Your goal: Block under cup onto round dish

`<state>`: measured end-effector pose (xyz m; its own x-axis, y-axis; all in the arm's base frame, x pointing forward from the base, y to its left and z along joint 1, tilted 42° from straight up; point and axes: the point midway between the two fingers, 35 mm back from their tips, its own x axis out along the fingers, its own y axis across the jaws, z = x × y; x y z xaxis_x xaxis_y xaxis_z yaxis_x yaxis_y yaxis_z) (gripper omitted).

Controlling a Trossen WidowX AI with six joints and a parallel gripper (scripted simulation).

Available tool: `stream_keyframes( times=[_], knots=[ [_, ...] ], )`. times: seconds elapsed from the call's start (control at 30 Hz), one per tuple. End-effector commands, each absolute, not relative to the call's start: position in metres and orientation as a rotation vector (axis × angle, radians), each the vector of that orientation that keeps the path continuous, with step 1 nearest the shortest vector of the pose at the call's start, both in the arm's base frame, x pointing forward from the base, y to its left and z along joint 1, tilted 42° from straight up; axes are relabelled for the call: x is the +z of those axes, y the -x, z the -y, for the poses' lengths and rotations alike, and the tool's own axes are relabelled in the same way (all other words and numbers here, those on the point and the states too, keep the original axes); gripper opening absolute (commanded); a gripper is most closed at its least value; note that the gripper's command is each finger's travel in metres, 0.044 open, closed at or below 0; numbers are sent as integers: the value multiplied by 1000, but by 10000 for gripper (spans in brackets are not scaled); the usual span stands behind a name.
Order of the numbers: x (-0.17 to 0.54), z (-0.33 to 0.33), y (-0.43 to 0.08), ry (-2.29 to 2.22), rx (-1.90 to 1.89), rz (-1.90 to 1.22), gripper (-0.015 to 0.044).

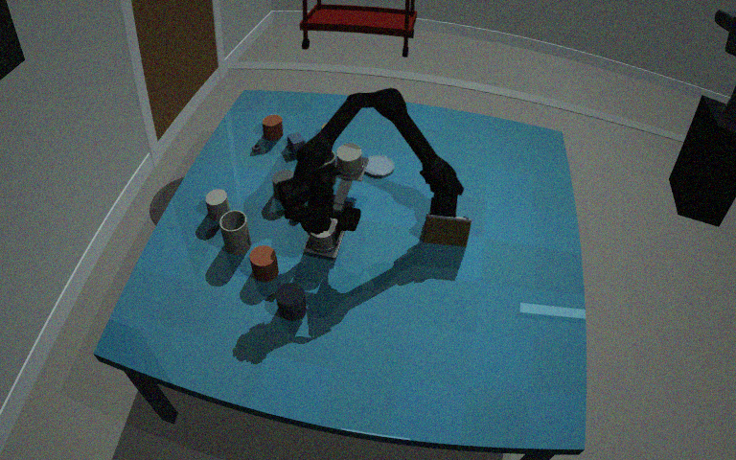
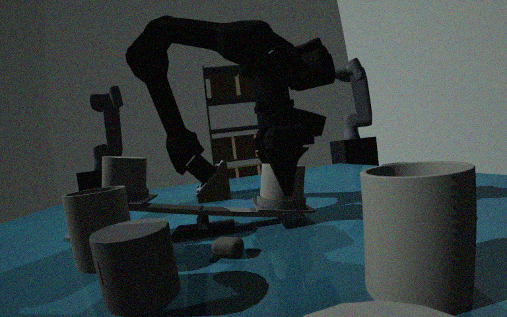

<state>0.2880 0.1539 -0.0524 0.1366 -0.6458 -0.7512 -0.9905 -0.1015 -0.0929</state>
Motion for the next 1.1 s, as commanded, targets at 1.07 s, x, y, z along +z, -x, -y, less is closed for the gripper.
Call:
stream_keyframes(
  times=[1.07],
  knots=[
    [-21, -188, -288, 1818, 742, -1565, 0]
  ],
)
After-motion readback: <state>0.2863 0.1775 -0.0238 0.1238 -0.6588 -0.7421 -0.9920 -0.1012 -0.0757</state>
